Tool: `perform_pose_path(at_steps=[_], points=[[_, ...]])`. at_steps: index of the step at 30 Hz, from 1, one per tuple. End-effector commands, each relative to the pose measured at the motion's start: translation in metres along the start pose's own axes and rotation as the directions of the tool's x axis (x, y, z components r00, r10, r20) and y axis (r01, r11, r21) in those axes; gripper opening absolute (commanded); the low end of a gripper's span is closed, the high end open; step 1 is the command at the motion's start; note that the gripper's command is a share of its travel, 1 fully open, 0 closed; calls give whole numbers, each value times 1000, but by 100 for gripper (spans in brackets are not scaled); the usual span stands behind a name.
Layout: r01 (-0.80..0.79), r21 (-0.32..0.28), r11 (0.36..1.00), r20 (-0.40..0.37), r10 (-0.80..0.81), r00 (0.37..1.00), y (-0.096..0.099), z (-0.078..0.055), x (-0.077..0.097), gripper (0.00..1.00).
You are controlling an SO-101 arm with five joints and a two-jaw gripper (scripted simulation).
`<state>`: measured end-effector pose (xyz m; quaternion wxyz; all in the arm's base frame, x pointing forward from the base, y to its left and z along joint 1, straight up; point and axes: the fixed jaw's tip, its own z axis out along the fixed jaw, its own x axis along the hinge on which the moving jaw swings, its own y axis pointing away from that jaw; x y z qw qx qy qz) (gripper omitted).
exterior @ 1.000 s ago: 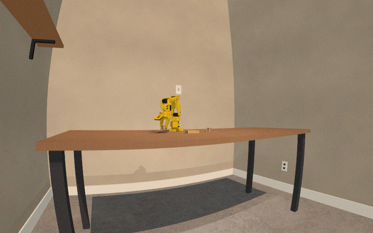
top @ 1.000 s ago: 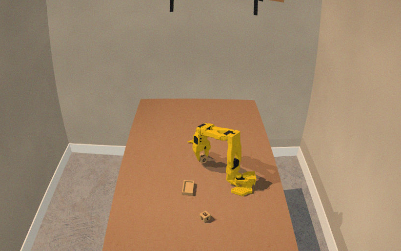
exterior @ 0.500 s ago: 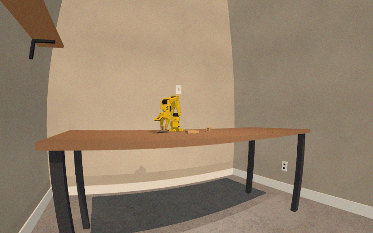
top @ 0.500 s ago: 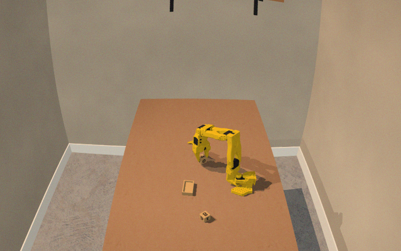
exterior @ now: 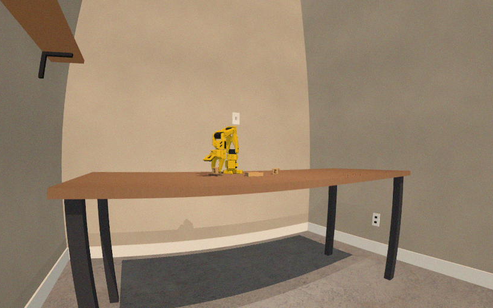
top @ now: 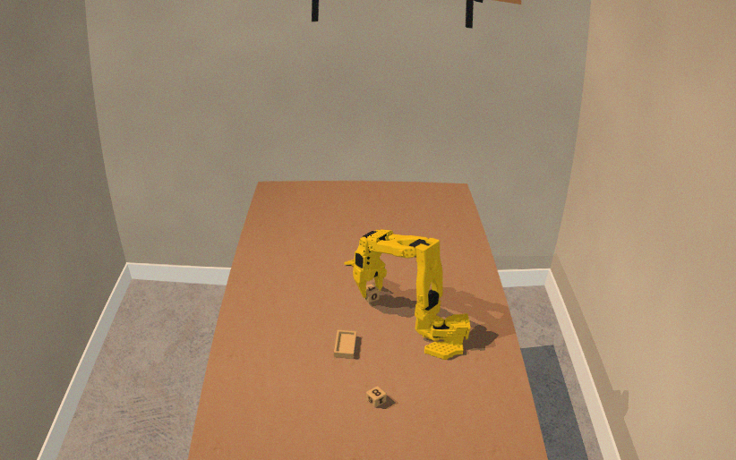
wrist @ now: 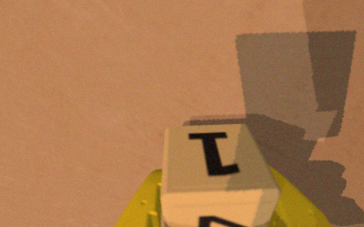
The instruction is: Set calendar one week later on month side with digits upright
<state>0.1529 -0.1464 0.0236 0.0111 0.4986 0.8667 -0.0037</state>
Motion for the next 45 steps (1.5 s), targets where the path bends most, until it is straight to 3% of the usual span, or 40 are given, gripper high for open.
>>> perform_pose_path(at_steps=[1,33,45], points=[[-1,-8,1000,25,1,1000,3,-2,-3,0],[-1,-8,1000,25,1,1000,3,5,-3,0],[-1,-8,1000,25,1,1000,3,5,-3,17]])
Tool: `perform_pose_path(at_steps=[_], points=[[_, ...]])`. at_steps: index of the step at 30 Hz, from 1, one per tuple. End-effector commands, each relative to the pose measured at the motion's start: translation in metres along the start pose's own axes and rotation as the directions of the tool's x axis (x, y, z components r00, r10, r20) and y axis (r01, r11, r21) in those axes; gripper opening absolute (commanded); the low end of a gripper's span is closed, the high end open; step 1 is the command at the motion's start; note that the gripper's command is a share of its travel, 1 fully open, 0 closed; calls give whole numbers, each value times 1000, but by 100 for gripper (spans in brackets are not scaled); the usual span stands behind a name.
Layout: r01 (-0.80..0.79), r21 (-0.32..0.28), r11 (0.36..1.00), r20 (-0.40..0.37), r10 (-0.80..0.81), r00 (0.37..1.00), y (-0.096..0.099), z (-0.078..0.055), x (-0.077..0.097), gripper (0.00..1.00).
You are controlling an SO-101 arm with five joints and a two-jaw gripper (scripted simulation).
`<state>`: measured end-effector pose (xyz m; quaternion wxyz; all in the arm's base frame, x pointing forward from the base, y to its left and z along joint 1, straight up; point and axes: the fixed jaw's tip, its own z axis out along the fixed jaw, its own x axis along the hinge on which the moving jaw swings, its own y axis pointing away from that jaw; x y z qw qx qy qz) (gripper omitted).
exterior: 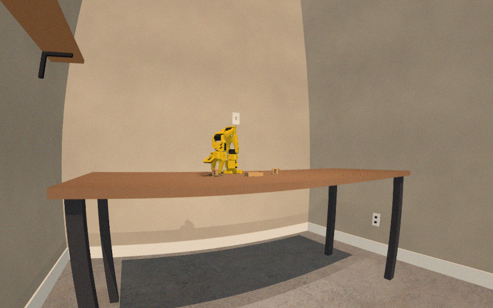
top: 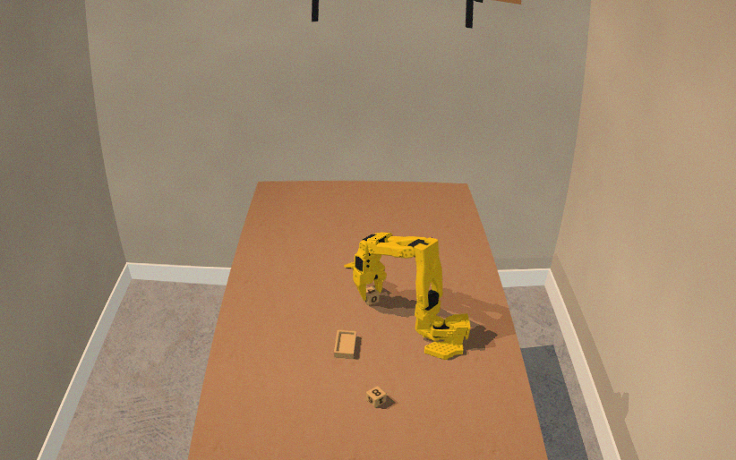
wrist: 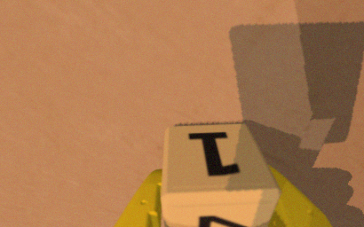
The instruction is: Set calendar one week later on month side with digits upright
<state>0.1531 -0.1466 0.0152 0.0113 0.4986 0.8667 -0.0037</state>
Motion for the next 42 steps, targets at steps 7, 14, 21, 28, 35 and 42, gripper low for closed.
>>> perform_pose_path(at_steps=[7,14,21,28,35,42], points=[[-1,-8,1000,24,1,1000,3,-3,-3,18],[-1,-8,1000,24,1,1000,3,-3,-3,22],[-1,-8,1000,24,1,1000,3,-3,-3,28],[-1,-8,1000,24,1,1000,3,-3,-3,34],[-1,-8,1000,24,1,1000,3,-3,-3,36],[-1,-8,1000,24,1,1000,3,-5,-3,36]])
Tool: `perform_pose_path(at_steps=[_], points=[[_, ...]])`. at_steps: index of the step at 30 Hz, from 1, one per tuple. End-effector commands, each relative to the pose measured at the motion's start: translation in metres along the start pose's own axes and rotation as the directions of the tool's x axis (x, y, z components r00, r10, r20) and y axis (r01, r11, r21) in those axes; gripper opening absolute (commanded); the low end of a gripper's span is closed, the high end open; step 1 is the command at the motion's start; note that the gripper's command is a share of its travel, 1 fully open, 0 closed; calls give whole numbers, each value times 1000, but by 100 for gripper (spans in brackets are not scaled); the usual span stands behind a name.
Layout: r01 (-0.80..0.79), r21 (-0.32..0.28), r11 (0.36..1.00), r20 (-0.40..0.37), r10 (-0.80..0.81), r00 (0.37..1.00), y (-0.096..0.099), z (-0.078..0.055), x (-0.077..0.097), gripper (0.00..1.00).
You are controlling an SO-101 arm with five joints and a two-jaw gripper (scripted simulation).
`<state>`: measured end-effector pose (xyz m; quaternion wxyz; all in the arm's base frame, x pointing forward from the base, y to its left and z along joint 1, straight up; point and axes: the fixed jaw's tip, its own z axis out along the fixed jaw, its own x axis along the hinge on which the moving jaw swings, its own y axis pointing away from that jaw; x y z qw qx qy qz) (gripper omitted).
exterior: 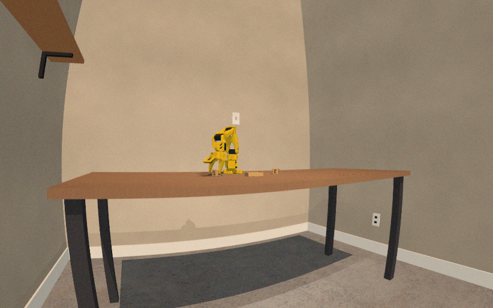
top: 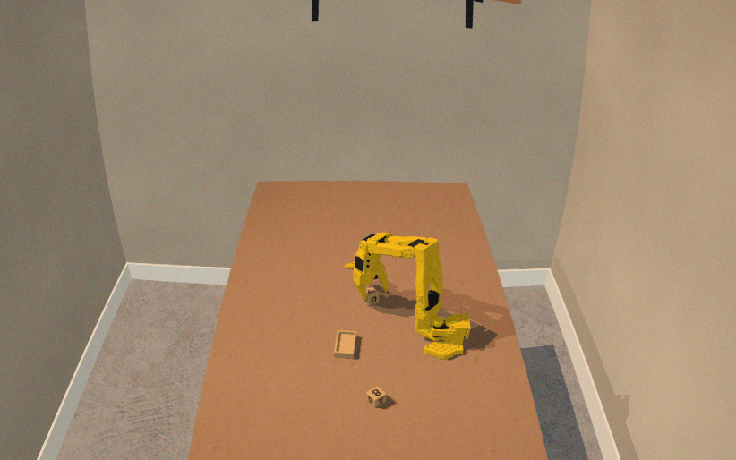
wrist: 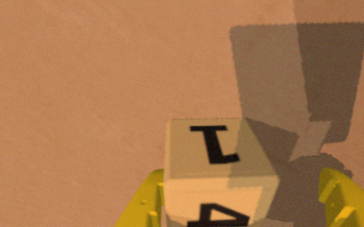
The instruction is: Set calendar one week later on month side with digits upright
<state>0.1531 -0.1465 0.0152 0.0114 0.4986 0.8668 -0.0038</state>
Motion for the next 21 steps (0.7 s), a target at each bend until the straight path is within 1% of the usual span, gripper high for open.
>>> perform_pose_path(at_steps=[1,5,10,12,17,21], points=[[-1,-8,1000,24,1,1000,3,-6,-3,36],[-1,-8,1000,24,1,1000,3,-15,-4,36],[-1,-8,1000,24,1,1000,3,-33,-5,36],[-1,-8,1000,24,1,1000,3,-33,-5,36],[-1,-8,1000,24,1,1000,3,-50,-4,36],[-1,-8,1000,24,1,1000,3,-60,-2,36]])
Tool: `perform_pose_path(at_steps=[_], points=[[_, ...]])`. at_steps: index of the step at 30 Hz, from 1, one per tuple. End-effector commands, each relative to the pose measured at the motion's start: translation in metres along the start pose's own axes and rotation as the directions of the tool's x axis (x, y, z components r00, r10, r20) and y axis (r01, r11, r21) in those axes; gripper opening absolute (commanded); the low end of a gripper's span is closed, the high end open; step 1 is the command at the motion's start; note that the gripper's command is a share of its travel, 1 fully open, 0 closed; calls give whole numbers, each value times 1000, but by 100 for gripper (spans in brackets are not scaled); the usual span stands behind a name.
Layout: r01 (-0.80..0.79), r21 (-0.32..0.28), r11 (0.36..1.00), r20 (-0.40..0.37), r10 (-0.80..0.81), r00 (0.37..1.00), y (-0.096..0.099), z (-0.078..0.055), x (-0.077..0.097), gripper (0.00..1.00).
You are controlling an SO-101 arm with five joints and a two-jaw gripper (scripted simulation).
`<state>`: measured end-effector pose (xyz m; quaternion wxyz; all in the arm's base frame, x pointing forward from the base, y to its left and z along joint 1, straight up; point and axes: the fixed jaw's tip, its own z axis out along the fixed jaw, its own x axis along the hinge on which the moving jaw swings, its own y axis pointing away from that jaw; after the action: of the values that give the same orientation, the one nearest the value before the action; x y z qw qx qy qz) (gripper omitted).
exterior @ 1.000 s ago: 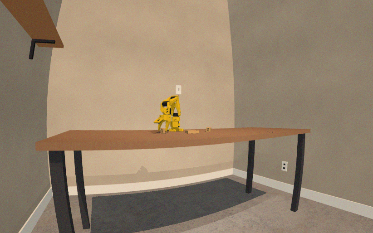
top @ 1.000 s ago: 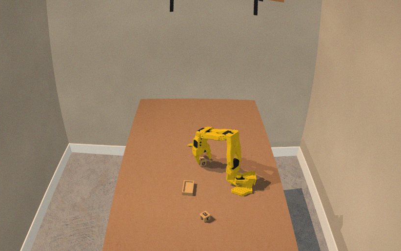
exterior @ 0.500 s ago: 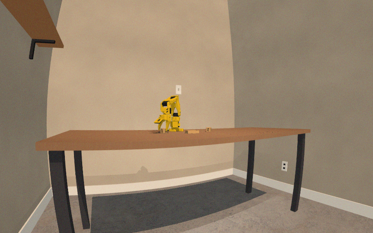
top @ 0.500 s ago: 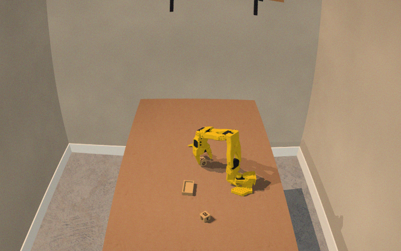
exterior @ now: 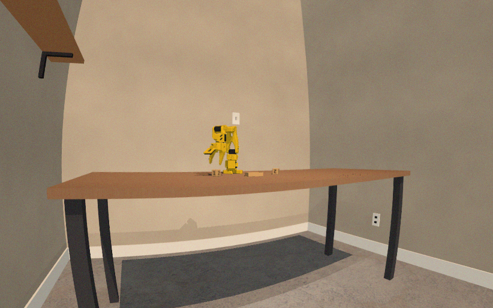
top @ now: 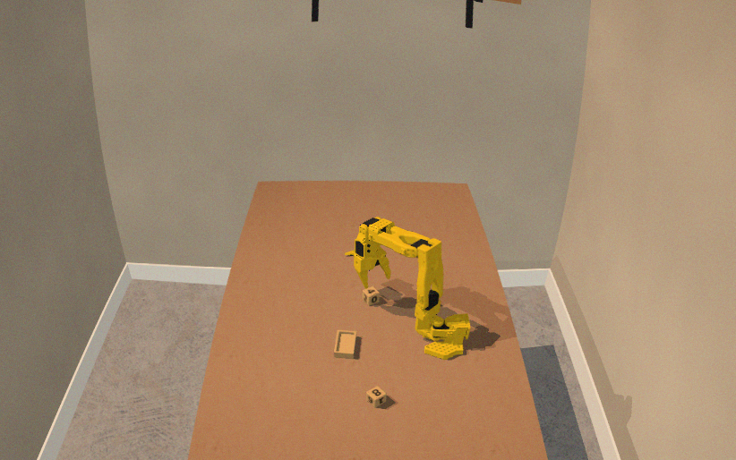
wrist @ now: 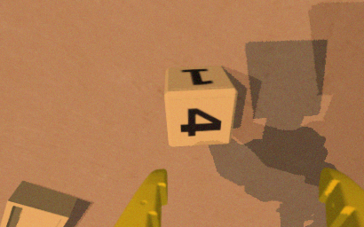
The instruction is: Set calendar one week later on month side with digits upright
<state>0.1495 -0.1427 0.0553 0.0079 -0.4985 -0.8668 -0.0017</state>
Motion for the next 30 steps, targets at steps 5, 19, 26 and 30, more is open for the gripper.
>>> perform_pose_path(at_steps=[5,19,26,30], points=[[0,-17,1000,63,2,998,3,-23,-5,36],[0,-17,1000,63,2,998,3,-23,-5,36],[0,-17,1000,63,2,998,3,-23,-5,36],[0,-22,1000,80,2,997,3,-27,-6,36]])
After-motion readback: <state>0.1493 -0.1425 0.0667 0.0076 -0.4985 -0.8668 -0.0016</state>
